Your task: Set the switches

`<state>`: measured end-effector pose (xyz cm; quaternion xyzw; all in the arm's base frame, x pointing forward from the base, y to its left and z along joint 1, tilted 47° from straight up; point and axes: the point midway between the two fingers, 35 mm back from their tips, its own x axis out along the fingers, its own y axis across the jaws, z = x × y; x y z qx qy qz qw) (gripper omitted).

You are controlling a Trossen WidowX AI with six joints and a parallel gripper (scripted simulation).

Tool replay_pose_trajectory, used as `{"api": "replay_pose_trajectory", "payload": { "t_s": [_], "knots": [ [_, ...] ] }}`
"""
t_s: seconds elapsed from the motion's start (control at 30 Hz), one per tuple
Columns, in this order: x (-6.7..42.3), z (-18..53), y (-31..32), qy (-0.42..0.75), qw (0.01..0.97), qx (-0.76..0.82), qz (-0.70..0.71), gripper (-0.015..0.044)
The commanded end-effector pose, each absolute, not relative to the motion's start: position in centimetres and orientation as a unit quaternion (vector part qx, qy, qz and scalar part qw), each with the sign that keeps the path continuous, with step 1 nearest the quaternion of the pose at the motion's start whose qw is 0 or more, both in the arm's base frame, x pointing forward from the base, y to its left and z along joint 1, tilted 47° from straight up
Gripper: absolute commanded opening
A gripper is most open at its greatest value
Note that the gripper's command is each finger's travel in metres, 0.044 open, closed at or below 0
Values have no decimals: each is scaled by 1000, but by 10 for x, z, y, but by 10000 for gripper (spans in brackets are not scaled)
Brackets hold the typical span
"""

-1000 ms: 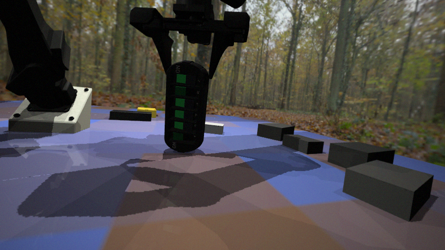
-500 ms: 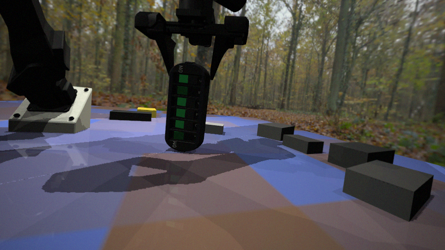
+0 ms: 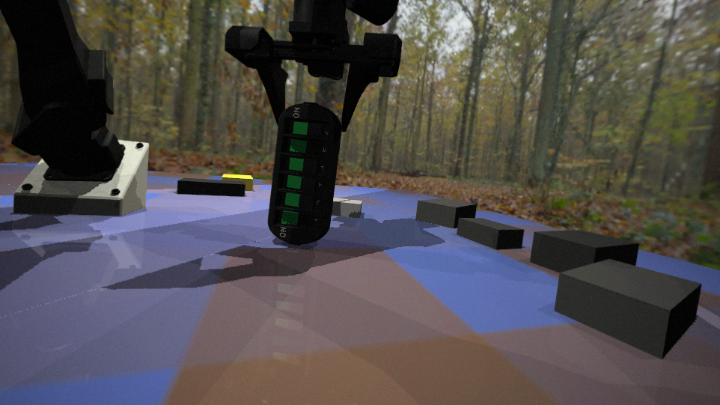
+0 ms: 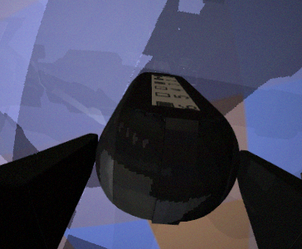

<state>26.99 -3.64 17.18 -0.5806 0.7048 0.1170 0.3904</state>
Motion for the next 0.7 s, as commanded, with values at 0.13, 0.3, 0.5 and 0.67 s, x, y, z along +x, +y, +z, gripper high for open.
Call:
{"api": "replay_pose_trajectory", "payload": {
  "t_s": [0.13,0.3,0.5,0.67],
  "knots": [
    [273,163,-36,712,391,-572,116,338],
    [275,160,-34,712,391,-572,116,338],
    [277,156,-31,712,391,-572,116,338],
    [278,153,-29,712,391,-572,116,338]
  ]
}}
